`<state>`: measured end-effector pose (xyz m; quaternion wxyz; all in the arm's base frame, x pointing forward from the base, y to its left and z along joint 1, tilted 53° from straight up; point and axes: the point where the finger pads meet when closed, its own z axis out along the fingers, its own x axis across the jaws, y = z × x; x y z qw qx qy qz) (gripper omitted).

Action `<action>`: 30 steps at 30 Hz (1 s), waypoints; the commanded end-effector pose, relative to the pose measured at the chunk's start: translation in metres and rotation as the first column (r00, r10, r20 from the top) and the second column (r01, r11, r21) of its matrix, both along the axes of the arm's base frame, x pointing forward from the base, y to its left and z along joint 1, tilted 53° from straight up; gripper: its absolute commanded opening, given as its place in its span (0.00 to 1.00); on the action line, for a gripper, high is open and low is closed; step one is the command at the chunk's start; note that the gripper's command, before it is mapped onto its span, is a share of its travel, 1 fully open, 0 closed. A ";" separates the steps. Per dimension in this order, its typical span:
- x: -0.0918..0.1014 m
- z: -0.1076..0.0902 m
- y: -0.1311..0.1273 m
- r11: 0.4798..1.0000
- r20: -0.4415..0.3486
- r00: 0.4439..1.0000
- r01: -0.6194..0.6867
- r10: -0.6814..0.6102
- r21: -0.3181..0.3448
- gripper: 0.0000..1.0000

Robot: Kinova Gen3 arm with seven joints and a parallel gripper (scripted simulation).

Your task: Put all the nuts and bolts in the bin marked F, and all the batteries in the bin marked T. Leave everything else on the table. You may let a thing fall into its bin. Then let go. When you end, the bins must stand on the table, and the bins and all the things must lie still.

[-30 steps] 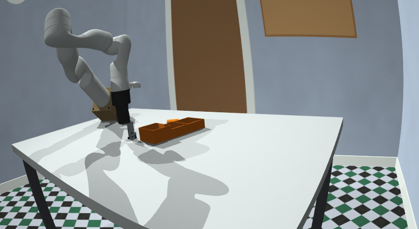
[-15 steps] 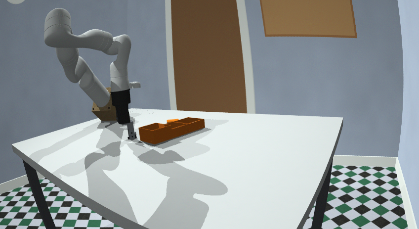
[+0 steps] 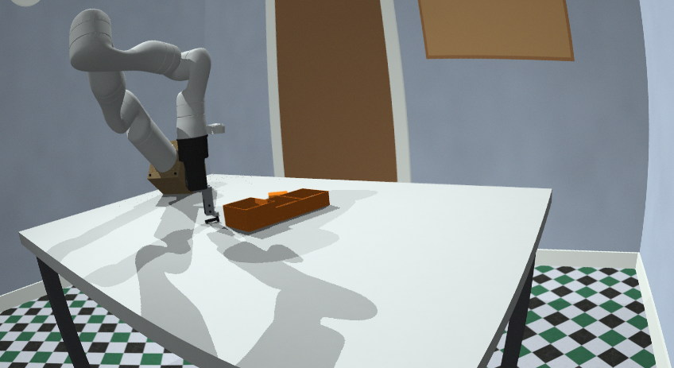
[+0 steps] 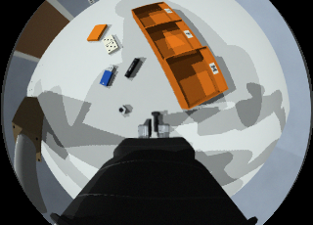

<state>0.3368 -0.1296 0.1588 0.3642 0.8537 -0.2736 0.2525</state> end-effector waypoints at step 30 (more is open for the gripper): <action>-0.005 0.027 0.033 1.000 0.014 1.000 -0.011 0.011 0.001 0.62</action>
